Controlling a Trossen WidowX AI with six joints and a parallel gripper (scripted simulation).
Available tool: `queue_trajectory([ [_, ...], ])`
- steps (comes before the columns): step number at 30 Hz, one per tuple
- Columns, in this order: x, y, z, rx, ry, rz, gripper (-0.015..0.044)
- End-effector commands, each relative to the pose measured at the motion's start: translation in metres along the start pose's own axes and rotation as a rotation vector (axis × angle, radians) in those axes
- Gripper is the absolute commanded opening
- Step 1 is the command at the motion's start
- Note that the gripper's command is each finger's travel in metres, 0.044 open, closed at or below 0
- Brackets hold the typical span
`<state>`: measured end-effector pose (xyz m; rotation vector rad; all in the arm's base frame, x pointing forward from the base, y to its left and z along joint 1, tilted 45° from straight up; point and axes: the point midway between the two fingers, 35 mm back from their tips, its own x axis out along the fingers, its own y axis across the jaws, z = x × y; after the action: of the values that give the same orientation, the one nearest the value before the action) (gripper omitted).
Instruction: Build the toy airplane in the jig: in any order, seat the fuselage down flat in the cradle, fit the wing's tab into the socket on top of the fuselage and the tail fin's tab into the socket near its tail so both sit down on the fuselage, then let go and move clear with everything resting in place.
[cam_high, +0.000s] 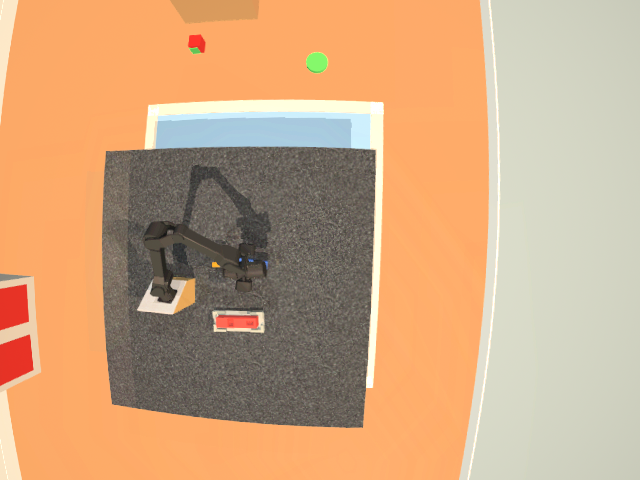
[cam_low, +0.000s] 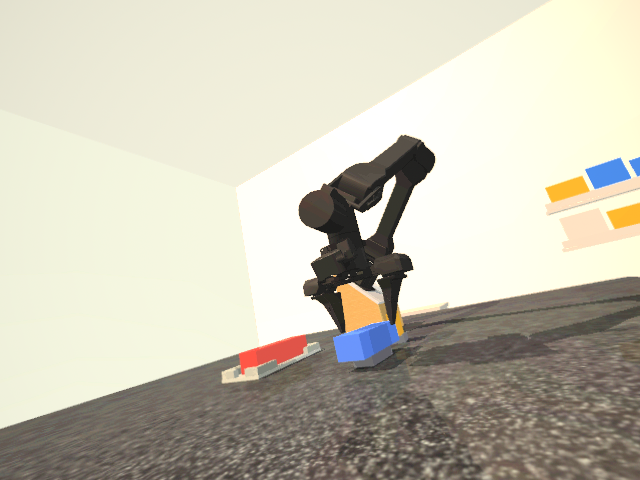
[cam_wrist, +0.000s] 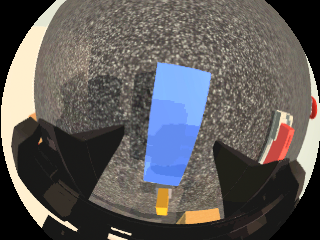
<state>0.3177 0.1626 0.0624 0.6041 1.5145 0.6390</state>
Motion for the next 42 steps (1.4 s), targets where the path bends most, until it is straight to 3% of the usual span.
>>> queue_trajectory([
  [1, 0.008, -0.001, -0.001, 0.006, 0.003, -0.002, 0.044],
  [13, 0.025, -0.001, -0.002, 0.007, 0.003, 0.0, 0.044],
  [23, 0.025, -0.001, -0.002, 0.007, 0.003, 0.0, 0.0177],
  [30, 0.025, -0.001, -0.002, 0.007, 0.003, 0.0, 0.0131],
  [35, 0.021, -0.001, -0.001, 0.003, 0.004, 0.0, 0.0],
  [42, 0.002, -0.001, 0.001, -0.007, 0.005, -0.004, 0.0],
])
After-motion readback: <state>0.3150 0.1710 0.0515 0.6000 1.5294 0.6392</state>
